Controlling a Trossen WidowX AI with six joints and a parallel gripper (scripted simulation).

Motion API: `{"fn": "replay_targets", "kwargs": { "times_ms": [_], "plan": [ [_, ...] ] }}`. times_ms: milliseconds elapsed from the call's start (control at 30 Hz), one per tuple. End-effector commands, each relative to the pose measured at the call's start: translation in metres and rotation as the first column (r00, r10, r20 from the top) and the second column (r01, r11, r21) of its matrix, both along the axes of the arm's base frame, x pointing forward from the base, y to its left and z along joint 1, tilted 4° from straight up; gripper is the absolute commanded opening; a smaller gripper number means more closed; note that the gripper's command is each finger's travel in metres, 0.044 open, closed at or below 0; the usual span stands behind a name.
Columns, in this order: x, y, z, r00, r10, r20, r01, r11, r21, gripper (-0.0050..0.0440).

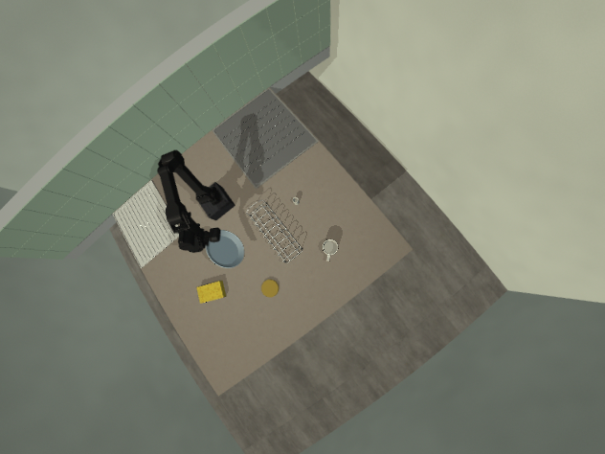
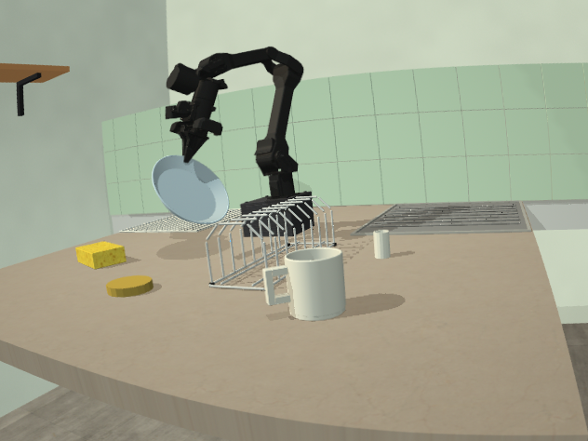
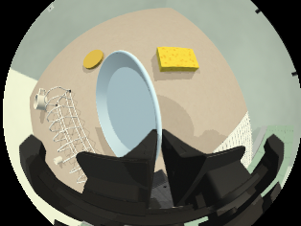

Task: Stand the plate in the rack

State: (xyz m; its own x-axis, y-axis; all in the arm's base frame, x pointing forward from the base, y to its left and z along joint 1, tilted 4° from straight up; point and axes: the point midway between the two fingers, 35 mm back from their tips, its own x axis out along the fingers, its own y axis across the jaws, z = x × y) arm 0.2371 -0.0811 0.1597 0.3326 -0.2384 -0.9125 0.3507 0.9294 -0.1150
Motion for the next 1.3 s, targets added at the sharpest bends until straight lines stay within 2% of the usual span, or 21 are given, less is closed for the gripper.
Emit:
{"fn": "replay_targets", "kwargs": {
  "times_ms": [0,567,900,1267],
  "plan": [
    [0.004,-0.001,0.010,0.999,0.002,0.036,-0.002,1.000,-0.009,0.0000],
    [0.004,-0.001,0.011,0.999,0.017,0.037,-0.016,1.000,-0.015,0.0000],
    [0.003,0.000,0.025,0.981,0.191,0.041,-0.187,0.978,-0.098,0.0000],
    [0.000,0.002,0.044,0.909,0.417,0.016,-0.403,0.887,-0.226,0.0000]
  ]
}}
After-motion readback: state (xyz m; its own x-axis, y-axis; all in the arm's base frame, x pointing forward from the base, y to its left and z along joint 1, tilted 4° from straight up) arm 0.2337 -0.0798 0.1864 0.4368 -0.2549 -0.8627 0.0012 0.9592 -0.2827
